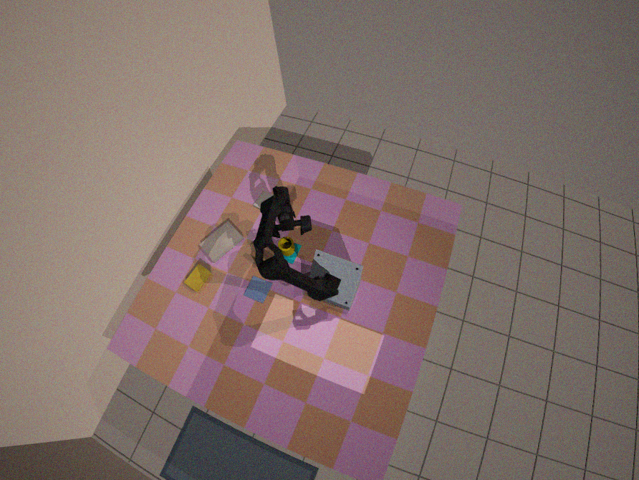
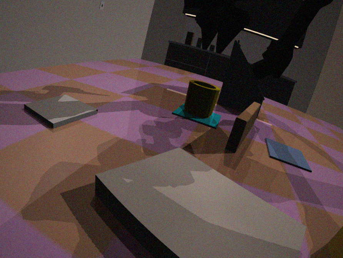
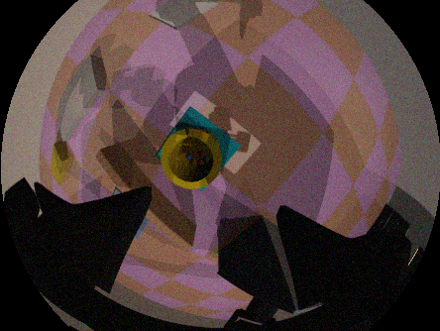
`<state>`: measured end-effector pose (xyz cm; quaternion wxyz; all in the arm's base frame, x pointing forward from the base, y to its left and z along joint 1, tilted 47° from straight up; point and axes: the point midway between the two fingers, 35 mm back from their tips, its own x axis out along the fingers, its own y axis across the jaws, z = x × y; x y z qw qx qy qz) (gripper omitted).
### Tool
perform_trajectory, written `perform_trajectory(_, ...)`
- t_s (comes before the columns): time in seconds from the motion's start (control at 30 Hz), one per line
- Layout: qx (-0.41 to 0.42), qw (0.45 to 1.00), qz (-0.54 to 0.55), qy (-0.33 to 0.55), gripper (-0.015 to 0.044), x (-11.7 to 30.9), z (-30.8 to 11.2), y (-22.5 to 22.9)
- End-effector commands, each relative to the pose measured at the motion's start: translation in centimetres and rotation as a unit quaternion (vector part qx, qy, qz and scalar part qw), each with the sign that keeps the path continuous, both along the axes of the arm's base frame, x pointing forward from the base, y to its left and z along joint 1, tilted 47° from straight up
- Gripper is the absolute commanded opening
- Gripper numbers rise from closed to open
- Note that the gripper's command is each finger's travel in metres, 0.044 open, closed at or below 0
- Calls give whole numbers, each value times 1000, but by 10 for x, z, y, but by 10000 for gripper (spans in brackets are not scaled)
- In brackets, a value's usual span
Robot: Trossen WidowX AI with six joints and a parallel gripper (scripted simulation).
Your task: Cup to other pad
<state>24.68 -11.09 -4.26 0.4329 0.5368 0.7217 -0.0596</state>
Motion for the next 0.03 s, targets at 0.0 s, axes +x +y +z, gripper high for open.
perform_trajectory(0.0, 0, 1000, -1, 1, 440, 0, -1, 1)
